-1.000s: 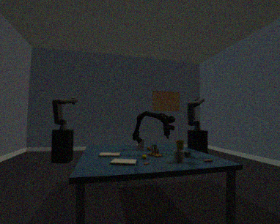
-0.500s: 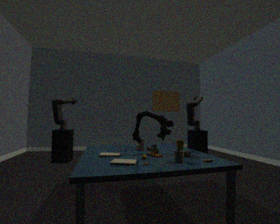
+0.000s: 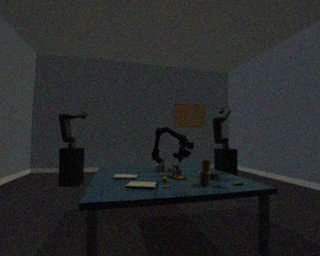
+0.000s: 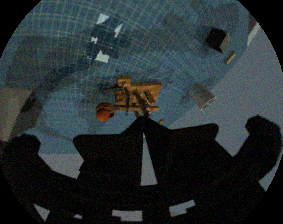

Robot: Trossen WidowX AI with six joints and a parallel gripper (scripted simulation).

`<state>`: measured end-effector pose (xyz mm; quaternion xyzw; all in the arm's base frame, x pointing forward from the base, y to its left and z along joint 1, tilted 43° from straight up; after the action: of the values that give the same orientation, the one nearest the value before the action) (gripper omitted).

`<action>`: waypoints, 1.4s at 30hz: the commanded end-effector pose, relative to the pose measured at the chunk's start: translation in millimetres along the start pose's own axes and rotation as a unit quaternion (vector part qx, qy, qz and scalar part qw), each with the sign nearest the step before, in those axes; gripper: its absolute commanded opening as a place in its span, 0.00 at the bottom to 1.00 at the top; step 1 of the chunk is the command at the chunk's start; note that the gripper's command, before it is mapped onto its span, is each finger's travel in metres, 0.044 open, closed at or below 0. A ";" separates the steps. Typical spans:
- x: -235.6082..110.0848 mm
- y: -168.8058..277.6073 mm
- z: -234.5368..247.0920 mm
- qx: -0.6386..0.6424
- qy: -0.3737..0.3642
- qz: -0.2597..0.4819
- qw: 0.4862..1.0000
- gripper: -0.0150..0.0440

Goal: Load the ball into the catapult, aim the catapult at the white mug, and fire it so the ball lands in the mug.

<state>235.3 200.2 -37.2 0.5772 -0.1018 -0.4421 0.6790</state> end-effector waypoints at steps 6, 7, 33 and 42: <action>-0.7 1.3 40.7 -0.150 -0.006 0.054 0.987 0.25; -0.5 1.4 45.0 -0.166 -0.007 0.059 0.984 0.25; 21.6 -14.5 56.4 -0.207 -0.009 0.071 0.976 0.25; 33.6 -23.4 58.1 -0.207 -0.008 0.071 0.976 0.25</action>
<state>206.7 142.8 -46.1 0.4201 -0.0552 -0.4096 0.8079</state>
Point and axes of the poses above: the point midway between the two fingers, 35 mm back from their tips, its own x axis out along the fingers, its own z axis across the jaws, y = z × x, the point moved 3 cm from there along -x, back along the fingers, and after that the axes turned 9 degrees about -x, right-handed, at the moved point
